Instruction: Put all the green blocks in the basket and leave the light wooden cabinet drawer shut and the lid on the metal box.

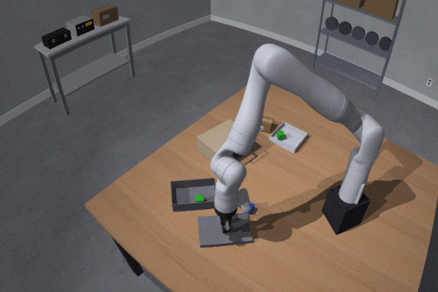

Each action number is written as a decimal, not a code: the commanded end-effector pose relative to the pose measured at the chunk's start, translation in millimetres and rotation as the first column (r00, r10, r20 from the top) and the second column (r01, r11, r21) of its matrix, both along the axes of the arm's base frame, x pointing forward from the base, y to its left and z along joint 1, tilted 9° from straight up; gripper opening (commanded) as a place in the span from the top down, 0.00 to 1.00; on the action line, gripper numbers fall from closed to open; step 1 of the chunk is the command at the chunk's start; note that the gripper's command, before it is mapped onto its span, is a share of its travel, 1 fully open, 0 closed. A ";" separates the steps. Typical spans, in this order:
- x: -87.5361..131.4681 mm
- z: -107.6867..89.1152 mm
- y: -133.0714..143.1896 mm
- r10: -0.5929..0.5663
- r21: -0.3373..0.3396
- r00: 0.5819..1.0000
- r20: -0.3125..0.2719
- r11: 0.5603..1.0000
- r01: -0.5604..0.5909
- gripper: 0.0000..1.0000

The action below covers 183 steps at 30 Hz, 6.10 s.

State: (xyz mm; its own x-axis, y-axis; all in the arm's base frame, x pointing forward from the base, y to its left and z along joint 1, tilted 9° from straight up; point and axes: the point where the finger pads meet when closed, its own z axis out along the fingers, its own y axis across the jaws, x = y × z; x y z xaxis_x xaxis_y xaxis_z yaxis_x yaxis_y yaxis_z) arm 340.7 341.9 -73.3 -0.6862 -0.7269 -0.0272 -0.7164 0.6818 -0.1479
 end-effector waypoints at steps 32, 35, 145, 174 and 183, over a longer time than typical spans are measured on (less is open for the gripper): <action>-11.2 89.3 7.9 0.000 0.001 1.000 0.001 1.000 0.000 0.60; -12.8 101.9 8.9 0.000 0.001 1.000 0.001 1.000 0.000 0.60; 137.4 168.3 -25.2 -0.998 0.206 0.052 -0.041 0.043 0.978 0.37; 139.0 156.1 -26.1 -0.998 0.205 0.050 -0.040 0.041 0.978 0.37; 142.0 133.1 -27.8 -0.998 0.205 0.050 -0.040 0.041 0.978 0.37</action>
State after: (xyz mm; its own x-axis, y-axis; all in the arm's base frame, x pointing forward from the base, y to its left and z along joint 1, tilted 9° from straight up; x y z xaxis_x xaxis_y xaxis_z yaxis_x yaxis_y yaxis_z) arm 481.5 313.9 64.6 -0.7396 0.6566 -0.1481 0.6613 0.7498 0.0214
